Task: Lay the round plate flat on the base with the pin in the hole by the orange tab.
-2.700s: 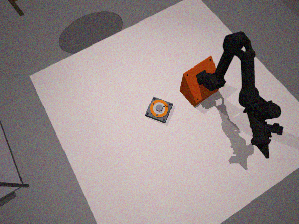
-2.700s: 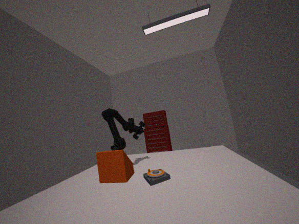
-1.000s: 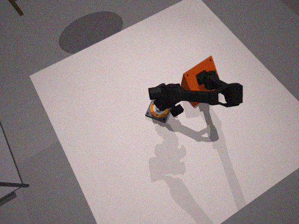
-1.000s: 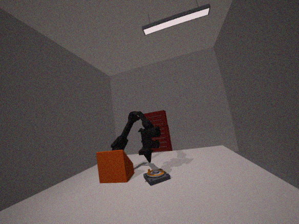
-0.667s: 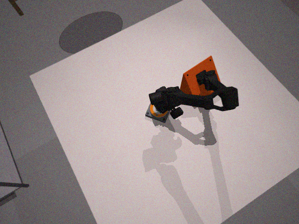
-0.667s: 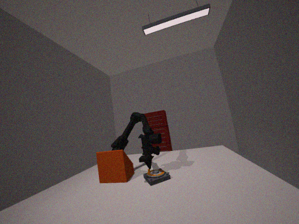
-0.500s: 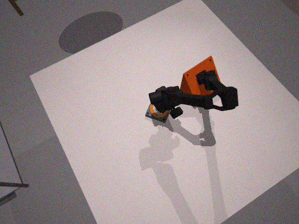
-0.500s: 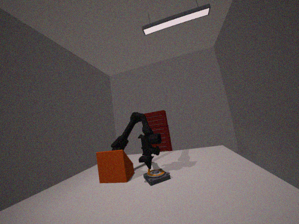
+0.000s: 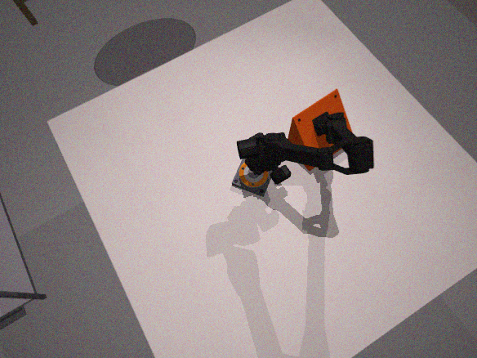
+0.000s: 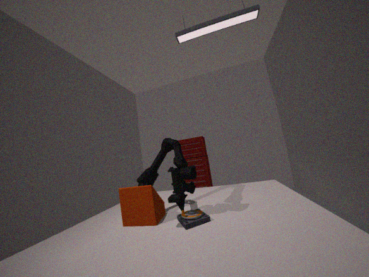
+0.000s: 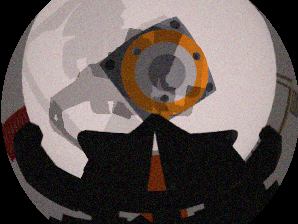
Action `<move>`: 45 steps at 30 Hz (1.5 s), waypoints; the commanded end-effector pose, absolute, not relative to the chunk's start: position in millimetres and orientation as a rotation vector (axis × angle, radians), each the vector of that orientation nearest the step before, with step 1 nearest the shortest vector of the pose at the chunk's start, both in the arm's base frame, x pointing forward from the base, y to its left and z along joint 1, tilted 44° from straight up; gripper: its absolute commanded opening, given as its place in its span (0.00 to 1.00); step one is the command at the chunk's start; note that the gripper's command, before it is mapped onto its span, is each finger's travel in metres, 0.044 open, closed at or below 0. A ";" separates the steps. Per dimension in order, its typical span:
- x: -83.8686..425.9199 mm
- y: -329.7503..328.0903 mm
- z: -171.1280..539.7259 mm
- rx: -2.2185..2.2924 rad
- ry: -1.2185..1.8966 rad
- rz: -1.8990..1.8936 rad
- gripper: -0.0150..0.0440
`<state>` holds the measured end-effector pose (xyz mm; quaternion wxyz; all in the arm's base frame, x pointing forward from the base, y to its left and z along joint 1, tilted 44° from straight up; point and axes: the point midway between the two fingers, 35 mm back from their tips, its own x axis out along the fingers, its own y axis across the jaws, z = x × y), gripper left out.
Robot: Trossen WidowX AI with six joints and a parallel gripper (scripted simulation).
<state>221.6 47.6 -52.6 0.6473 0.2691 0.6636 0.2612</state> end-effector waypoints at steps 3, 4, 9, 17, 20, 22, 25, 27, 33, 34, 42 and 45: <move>219.3 42.6 -59.3 0.608 1.517 0.594 0.25; 219.1 41.4 -60.2 0.608 1.517 0.594 0.25; 219.1 36.3 -64.2 0.608 1.517 0.594 0.25; 220.3 31.4 -68.3 0.607 1.517 0.594 0.25; 220.8 30.0 -69.4 0.607 1.517 0.593 0.25; 221.1 29.1 -70.2 0.607 1.517 0.593 0.25; 221.5 27.8 -71.4 0.607 1.517 0.593 0.25; 221.8 27.1 -72.3 0.607 1.517 0.593 0.25; 223.5 19.0 -65.5 0.606 1.517 0.592 0.25; 223.8 15.7 -62.1 0.606 1.517 0.591 0.25; 221.0 -6.8 -39.4 0.605 1.518 0.591 0.25; 221.0 -2.7 -44.4 0.618 1.520 0.587 0.25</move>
